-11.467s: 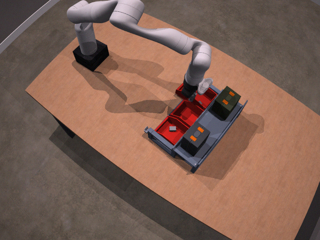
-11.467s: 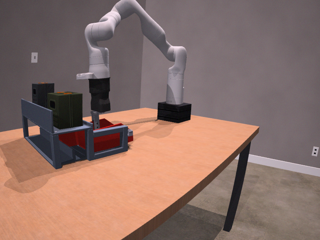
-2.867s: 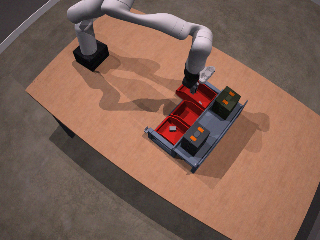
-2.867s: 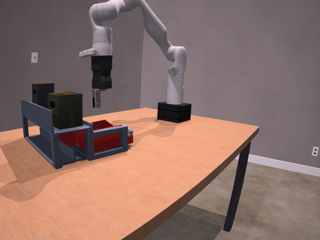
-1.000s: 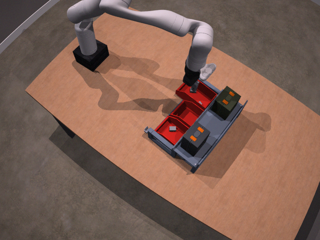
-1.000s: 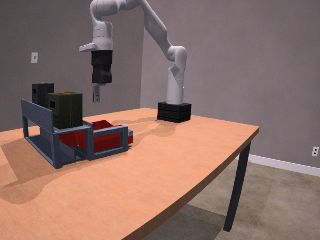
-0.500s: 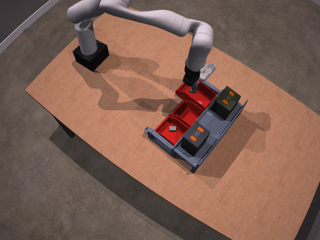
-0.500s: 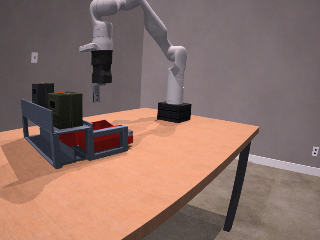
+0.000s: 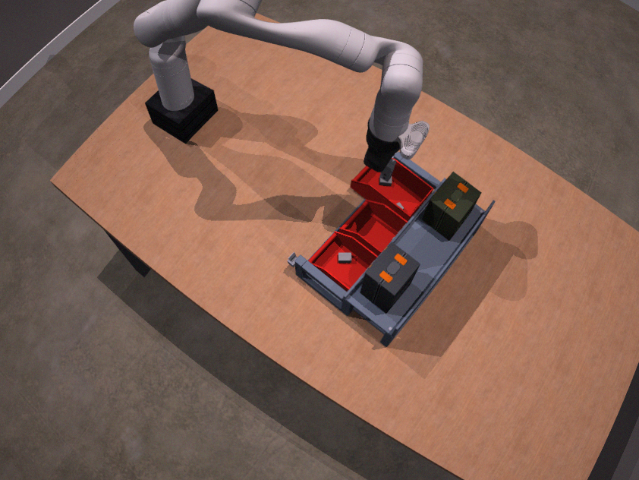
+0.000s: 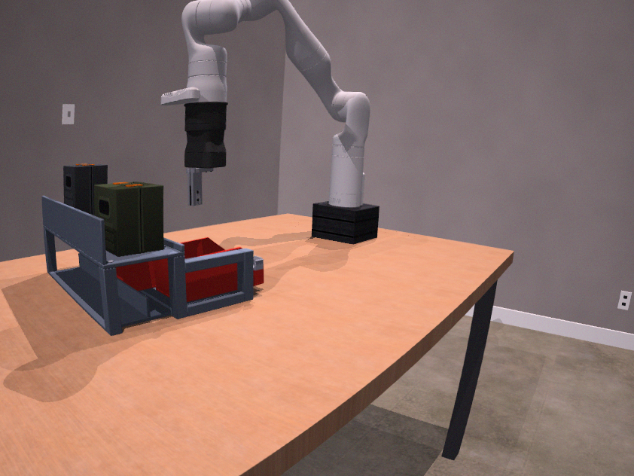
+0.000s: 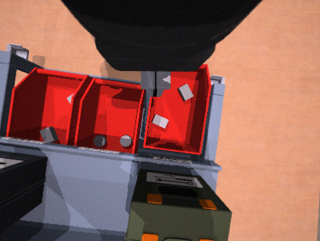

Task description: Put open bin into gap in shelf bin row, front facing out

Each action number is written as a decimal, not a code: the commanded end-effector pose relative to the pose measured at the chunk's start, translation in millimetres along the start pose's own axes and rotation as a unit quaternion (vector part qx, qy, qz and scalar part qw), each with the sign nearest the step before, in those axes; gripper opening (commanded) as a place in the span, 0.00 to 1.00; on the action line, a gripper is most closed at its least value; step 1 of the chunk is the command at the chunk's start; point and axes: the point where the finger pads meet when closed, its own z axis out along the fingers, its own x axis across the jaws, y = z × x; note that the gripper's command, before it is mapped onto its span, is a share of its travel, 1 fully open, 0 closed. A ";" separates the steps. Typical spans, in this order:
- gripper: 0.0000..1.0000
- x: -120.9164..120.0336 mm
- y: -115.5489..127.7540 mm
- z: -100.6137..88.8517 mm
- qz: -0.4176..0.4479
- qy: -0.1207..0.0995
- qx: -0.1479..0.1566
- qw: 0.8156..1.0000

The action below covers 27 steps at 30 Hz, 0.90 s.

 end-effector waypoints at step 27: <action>0.00 -44.9 76.1 25.9 -0.504 0.011 0.008 0.863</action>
